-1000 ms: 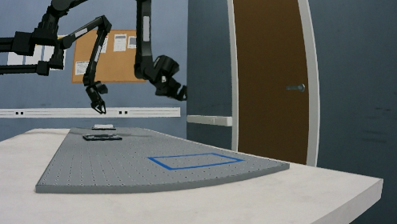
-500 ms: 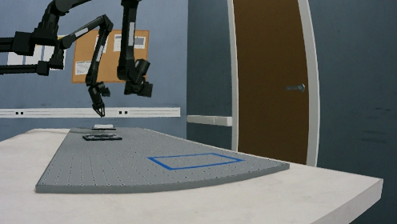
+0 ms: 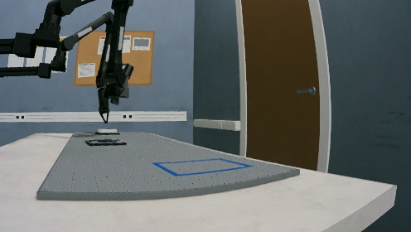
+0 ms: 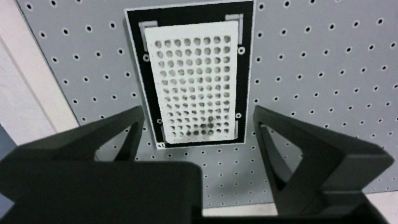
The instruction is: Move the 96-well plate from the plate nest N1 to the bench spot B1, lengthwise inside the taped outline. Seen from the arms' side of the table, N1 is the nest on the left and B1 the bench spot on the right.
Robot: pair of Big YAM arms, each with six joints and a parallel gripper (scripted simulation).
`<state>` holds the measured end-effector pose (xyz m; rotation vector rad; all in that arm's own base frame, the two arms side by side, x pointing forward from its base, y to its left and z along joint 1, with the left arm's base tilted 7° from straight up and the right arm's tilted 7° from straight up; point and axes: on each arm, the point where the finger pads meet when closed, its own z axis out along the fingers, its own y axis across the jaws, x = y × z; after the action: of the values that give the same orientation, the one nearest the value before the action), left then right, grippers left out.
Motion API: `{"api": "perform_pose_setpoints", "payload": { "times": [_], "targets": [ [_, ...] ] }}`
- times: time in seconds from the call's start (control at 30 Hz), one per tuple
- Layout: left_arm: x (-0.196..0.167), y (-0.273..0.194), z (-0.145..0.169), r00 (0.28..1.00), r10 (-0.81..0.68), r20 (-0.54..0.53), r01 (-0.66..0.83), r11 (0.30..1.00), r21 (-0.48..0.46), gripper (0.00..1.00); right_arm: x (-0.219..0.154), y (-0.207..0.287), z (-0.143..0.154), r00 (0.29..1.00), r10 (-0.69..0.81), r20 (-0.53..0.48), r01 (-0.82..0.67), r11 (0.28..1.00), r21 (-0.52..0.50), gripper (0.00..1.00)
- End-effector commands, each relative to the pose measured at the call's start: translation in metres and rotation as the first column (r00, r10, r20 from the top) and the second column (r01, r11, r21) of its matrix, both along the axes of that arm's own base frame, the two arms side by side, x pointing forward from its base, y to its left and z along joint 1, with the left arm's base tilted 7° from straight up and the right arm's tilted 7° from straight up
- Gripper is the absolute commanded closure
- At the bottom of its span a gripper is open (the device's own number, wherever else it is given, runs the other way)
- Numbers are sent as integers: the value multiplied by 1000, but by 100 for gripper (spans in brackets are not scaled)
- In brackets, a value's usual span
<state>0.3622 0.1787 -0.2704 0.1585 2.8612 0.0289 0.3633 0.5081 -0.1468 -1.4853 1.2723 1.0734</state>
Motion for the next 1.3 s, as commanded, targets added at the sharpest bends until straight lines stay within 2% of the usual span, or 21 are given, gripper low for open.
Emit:
{"api": "perform_pose_setpoints", "payload": {
  "times": [0.0, 0.13, 1.2, 1.27],
  "targets": [
    [9, -3, -1, 989, 84, -120, -84, 996, 1, 0, 7, -2, 1, 999, 16, 44, -16, 1000, -6, 0],
    [4, -5, -14, 981, 81, -179, -79, 997, 17, 0, 6, -2, -1, 999, 21, 44, -20, 1000, -16, 0],
    [7, 2, -51, 982, 78, -171, -76, 997, 22, 0, 6, -5, -10, 998, 17, 58, -14, 999, -51, 0],
    [6, 2, -51, 982, 78, -172, -76, 997, 22, 4, 6, -5, -10, 998, 17, 58, -14, 999, -51, 0]
  ]
}}
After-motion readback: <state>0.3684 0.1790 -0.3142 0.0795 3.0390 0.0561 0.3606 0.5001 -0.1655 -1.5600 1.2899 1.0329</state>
